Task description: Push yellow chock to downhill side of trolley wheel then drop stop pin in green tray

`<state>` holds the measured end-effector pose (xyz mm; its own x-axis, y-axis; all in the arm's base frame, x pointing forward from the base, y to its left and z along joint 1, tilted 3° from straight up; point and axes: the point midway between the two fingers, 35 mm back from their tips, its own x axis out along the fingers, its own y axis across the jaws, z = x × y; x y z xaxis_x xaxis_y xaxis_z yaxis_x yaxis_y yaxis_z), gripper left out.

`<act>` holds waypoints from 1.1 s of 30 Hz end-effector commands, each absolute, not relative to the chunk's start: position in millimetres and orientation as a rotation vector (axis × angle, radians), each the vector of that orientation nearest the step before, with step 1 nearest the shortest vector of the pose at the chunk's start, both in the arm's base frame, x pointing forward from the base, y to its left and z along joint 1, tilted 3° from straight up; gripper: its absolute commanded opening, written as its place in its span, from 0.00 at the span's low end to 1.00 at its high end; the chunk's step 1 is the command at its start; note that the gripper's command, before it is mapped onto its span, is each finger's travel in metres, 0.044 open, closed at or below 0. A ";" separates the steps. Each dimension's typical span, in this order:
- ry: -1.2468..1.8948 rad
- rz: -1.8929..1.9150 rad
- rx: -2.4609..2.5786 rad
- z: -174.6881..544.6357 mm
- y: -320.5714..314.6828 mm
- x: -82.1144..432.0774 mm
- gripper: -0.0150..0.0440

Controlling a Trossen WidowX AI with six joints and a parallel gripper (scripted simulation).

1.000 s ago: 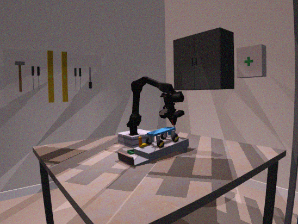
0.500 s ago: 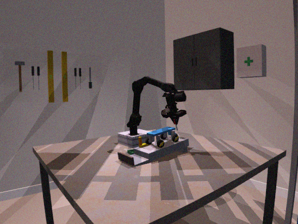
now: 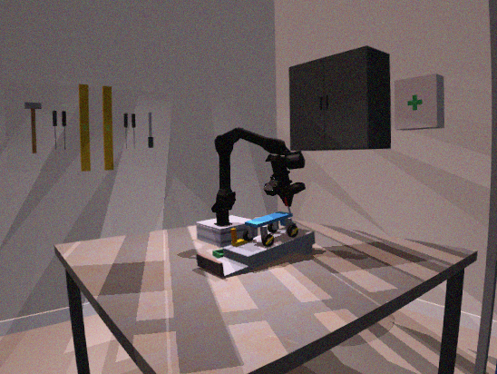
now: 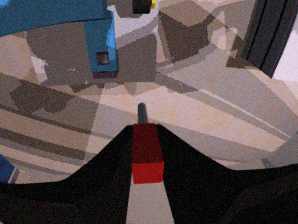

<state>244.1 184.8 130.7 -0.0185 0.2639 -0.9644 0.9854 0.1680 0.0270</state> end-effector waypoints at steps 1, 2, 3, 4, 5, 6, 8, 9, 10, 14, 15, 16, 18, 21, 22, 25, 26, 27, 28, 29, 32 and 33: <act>1.469 -0.939 1.274 130.1 182.2 229.8 0.25; 1.469 -0.939 1.274 130.0 181.8 226.7 0.25; 1.469 -0.939 1.274 129.9 181.4 223.4 0.25; 1.470 -0.940 1.273 129.7 180.9 220.3 0.25; 1.470 -0.940 1.273 129.6 180.5 217.0 0.25; 1.470 -0.940 1.273 129.5 180.0 214.0 0.25; 1.470 -0.941 1.273 129.2 179.0 207.7 0.25; 1.471 -0.941 1.273 129.1 178.4 204.4 0.25; 1.471 -0.941 1.273 129.0 177.8 201.3 0.25; 1.471 -0.942 1.273 128.8 176.7 195.8 0.25; 1.471 -0.942 1.273 128.8 176.7 195.8 0.25; 1.471 -0.942 1.272 128.7 176.1 196.0 0.25; 1.471 -0.942 1.272 128.1 171.7 197.5 0.25; 1.469 -0.942 1.271 126.6 160.2 200.4 0.25; 1.469 -0.943 1.271 126.0 156.3 201.4 0.25; 1.468 -0.943 1.270 124.3 145.2 204.3 0.25; 1.468 -0.943 1.270 123.8 141.6 205.3 0.25; 1.468 -0.943 1.270 123.3 137.9 206.2 0.25; 1.467 -0.944 1.270 122.7 134.2 207.2 0.25; 1.467 -0.944 1.269 122.2 130.5 208.2 0.25; 1.466 -0.944 1.269 120.6 119.3 211.1 0.25; 1.465 -0.944 1.268 120.1 115.6 212.0 0.25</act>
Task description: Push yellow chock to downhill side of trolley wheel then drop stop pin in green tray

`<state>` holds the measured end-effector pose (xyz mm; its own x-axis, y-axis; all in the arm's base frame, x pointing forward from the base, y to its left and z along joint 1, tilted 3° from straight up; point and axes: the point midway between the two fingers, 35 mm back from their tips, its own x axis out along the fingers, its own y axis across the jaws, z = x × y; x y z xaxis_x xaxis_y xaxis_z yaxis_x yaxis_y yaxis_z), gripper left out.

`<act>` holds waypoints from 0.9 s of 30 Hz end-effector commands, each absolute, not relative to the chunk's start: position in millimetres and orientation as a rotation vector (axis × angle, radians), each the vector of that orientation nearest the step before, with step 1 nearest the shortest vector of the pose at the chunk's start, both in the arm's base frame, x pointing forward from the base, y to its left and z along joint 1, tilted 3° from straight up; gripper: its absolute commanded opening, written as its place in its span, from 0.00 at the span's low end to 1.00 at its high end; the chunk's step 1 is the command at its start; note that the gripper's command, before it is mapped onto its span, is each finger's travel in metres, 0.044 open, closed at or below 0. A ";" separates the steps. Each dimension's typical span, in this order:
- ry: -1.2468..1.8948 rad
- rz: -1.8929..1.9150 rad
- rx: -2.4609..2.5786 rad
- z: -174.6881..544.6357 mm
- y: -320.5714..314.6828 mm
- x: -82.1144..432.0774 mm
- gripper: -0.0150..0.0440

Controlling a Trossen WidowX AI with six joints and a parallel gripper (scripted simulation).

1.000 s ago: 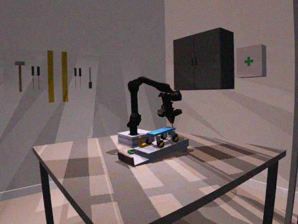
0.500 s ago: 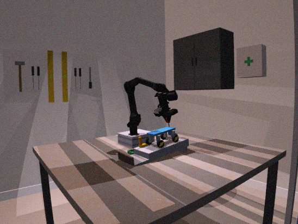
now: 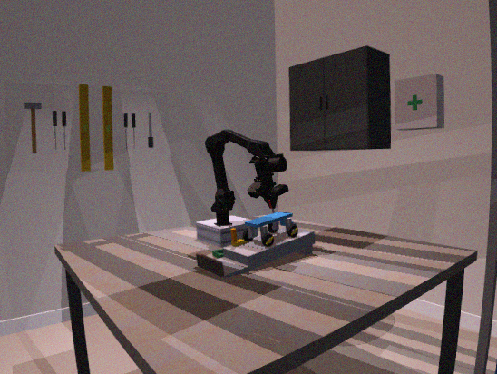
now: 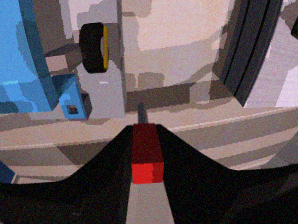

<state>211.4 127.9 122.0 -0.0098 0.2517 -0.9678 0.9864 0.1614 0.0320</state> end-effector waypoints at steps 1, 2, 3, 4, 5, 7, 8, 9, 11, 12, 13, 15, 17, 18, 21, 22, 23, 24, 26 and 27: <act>1.465 -0.945 1.268 119.6 111.9 212.9 0.25; 1.465 -0.945 1.268 119.1 108.2 213.8 0.25; 1.464 -0.945 1.268 118.7 104.5 214.7 0.25; 1.464 -0.945 1.267 118.2 100.7 215.6 0.25; 1.464 -0.945 1.267 117.8 97.0 216.5 0.25; 1.463 -0.946 1.267 117.0 89.6 218.2 0.25; 1.463 -0.946 1.266 116.7 85.8 219.0 0.25; 1.462 -0.946 1.266 116.3 82.1 219.9 0.25; 1.462 -0.946 1.266 115.5 74.6 221.4 0.25; 1.461 -0.947 1.265 115.1 70.8 222.1 0.25; 1.461 -0.947 1.265 114.6 67.0 222.8 0.25; 1.461 -0.947 1.265 113.6 59.4 224.2 0.25; 1.460 -0.948 1.264 112.5 51.8 225.4 0.25; 1.460 -0.948 1.264 112.0 48.0 226.0 0.25; 1.459 -0.948 1.263 110.4 36.5 227.6 0.25; 1.458 -0.949 1.263 109.8 32.7 228.1 0.25; 1.458 -0.949 1.262 109.3 28.9 228.6 0.25; 1.458 -0.949 1.262 108.7 25.1 229.1 0.25; 1.457 -0.950 1.262 107.5 17.6 229.9 0.25; 1.457 -0.950 1.261 106.9 13.9 230.2 0.25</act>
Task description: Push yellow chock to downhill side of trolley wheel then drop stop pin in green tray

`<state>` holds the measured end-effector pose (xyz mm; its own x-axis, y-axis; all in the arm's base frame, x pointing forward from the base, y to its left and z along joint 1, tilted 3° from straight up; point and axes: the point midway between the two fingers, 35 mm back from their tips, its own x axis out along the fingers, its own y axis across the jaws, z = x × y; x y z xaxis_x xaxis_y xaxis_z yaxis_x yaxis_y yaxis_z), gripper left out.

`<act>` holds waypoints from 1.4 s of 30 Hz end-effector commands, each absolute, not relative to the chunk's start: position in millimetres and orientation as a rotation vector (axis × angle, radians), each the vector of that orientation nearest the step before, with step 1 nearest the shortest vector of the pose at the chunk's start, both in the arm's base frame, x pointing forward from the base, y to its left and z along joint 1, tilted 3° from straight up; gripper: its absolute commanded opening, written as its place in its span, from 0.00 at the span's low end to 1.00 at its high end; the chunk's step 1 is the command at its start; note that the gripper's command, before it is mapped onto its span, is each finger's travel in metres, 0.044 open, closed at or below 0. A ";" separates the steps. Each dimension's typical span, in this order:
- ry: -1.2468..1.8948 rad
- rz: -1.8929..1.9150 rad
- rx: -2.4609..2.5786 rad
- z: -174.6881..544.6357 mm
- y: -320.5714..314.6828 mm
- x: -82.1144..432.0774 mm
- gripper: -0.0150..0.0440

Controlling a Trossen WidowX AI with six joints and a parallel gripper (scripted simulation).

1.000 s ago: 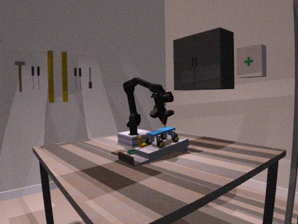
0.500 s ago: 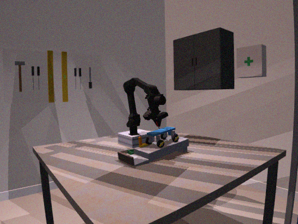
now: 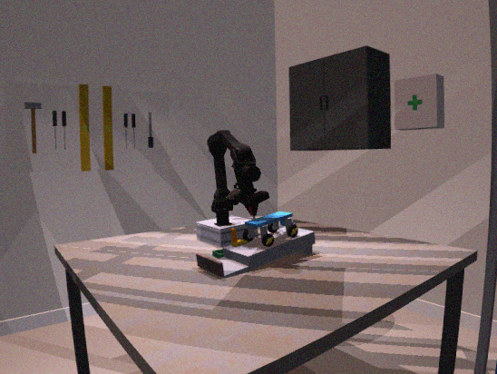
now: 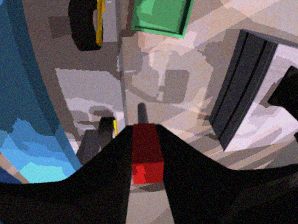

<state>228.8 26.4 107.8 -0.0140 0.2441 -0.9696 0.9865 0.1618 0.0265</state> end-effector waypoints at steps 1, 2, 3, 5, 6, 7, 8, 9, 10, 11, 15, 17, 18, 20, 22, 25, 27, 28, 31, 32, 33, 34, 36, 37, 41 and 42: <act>1.457 -0.950 1.261 106.2 10.1 230.5 0.25; 1.456 -0.950 1.261 105.6 6.5 230.8 0.25; 1.456 -0.951 1.260 104.9 2.8 231.0 0.25; 1.456 -0.951 1.260 103.6 -4.5 231.5 0.25; 1.455 -0.951 1.260 103.0 -8.0 231.7 0.25; 1.455 -0.951 1.259 102.3 -11.6 231.9 0.25; 1.455 -0.952 1.259 101.7 -15.0 232.2 0.25; 1.455 -0.952 1.259 101.1 -18.5 232.4 0.25; 1.454 -0.952 1.259 100.6 -22.0 232.6 0.25; 1.454 -0.952 1.258 100.0 -25.5 232.8 0.25; 1.453 -0.953 1.257 97.9 -39.4 233.7 0.25; 1.453 -0.954 1.257 96.9 -47.6 234.3 0.25; 1.452 -0.954 1.256 96.6 -51.6 234.8 0.25; 1.452 -0.954 1.256 96.3 -58.7 235.7 0.25; 1.451 -0.955 1.255 96.2 -66.2 236.9 0.25; 1.451 -0.955 1.255 96.2 -69.5 237.4 0.25; 1.451 -0.955 1.255 96.2 -69.5 237.4 0.25; 1.449 -0.960 1.259 96.2 -69.5 237.4 0.25; 1.415 -1.016 1.301 96.3 -69.1 237.1 0.25; 1.399 -1.041 1.320 96.3 -68.9 237.0 0.25; 1.382 -1.067 1.340 96.3 -68.7 236.9 0.25; 1.365 -1.093 1.360 96.3 -68.5 236.7 0.25; 1.329 -1.144 1.400 96.3 -68.1 236.5 0.25; 1.311 -1.169 1.421 96.3 -67.9 236.4 0.25; 1.232 -1.267 1.502 96.4 -67.2 235.9 0.25; 1.211 -1.291 1.522 96.4 -67.1 235.8 0.25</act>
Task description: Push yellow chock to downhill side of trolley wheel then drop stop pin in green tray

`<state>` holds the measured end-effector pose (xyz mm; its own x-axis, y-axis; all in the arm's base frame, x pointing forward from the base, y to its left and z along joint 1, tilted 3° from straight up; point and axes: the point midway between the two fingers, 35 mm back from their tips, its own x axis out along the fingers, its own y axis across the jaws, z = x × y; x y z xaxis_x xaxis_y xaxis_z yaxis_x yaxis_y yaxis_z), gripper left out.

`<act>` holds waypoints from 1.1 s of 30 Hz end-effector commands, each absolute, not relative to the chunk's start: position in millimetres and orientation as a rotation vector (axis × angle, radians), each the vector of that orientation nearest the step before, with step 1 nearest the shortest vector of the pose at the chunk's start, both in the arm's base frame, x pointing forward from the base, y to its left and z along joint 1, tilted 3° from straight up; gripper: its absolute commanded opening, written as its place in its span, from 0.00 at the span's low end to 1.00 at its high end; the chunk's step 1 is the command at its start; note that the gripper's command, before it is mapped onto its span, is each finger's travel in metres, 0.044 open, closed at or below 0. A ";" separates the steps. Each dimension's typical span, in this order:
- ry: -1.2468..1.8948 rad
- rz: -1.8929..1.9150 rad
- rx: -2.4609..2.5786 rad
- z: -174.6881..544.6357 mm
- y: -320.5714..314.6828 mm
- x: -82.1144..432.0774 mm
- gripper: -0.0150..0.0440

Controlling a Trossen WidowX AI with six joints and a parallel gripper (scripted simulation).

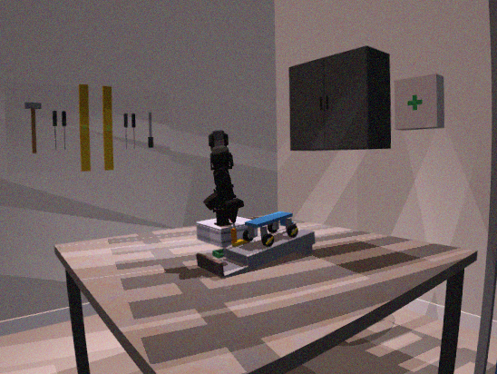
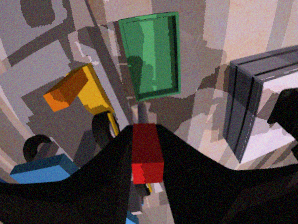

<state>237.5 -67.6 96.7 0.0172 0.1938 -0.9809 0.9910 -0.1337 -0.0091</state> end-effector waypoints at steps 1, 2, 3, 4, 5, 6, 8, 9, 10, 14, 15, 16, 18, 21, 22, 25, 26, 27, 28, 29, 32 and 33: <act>1.190 -1.314 1.542 96.5 -66.9 235.7 0.25; 1.169 -1.337 1.563 96.5 -66.7 235.6 0.25; 1.147 -1.360 1.583 96.5 -66.6 235.5 0.25; 1.125 -1.383 1.604 96.5 -66.4 235.4 0.25; 1.102 -1.405 1.624 96.6 -66.2 235.3 0.25; 1.079 -1.428 1.645 96.6 -66.1 235.2 0.25; 1.031 -1.471 1.686 96.7 -65.7 235.0 0.25; 1.007 -1.492 1.707 96.7 -65.6 234.9 0.25; 0.982 -1.513 1.728 96.7 -65.4 234.8 0.25; 0.885 -1.590 1.807 96.9 -64.8 234.5 0.25; 0.872 -1.599 1.817 96.9 -64.8 234.4 0.25; 0.861 -1.610 1.825 96.9 -64.7 234.4 0.25; 0.818 -1.651 1.852 96.8 -64.3 234.5 0.25; 0.741 -1.721 1.898 96.6 -63.6 234.5 0.25; 0.715 -1.743 1.912 96.6 -63.4 234.6 0.25; 0.632 -1.809 1.957 96.5 -62.8 234.7 0.25; 0.603 -1.830 1.971 96.5 -62.6 234.7 0.25; 0.574 -1.851 1.986 96.5 -62.4 234.8 0.25; 0.544 -1.871 2.000 96.5 -62.2 234.8 0.25; 0.513 -1.891 2.014 96.5 -62.0 234.9 0.25; 0.419 -1.949 2.056 96.5 -61.4 235.0 0.25; 0.387 -1.967 2.070 96.5 -61.2 235.1 0.25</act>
<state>234.8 -61.1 96.5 0.0514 0.0385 -0.9979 0.4598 -0.8880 -0.0105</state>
